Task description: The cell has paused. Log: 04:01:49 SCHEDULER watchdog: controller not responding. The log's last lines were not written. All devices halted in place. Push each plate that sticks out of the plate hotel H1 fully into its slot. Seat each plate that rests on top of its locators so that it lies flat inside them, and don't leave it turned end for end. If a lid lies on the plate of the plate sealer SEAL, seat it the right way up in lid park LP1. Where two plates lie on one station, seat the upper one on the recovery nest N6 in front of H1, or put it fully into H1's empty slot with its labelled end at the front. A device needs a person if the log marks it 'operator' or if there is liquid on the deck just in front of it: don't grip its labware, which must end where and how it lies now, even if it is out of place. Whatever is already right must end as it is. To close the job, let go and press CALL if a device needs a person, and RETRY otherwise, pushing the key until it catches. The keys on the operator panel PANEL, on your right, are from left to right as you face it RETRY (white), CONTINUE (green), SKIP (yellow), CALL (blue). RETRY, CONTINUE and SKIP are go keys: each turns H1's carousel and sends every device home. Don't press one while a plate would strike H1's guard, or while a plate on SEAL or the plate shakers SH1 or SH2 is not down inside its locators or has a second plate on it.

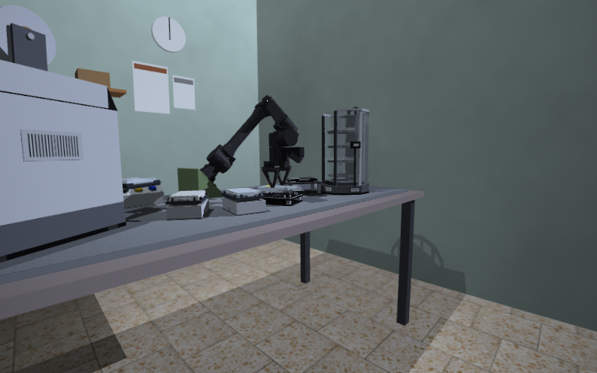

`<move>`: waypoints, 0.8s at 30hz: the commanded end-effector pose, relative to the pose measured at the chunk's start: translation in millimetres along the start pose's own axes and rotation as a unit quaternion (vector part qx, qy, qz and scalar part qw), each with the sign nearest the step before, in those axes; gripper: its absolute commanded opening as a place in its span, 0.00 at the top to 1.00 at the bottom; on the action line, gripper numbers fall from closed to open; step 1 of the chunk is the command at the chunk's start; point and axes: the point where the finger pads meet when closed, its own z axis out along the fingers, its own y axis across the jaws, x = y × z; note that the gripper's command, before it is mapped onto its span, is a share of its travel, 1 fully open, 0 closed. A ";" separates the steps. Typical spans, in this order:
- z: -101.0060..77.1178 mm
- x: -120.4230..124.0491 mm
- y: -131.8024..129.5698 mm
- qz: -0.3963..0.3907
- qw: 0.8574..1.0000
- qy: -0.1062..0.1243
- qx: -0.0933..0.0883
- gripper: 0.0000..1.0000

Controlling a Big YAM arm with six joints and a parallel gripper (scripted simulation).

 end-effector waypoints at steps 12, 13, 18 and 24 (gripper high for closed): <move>20.7 3.7 4.2 0.004 1.000 0.012 -0.007 0.18; 21.2 3.8 4.1 0.004 1.000 0.013 -0.007 0.18; 21.2 5.2 4.7 0.006 1.000 0.015 -0.008 0.18; 21.2 5.2 4.6 0.006 1.000 0.015 -0.008 0.18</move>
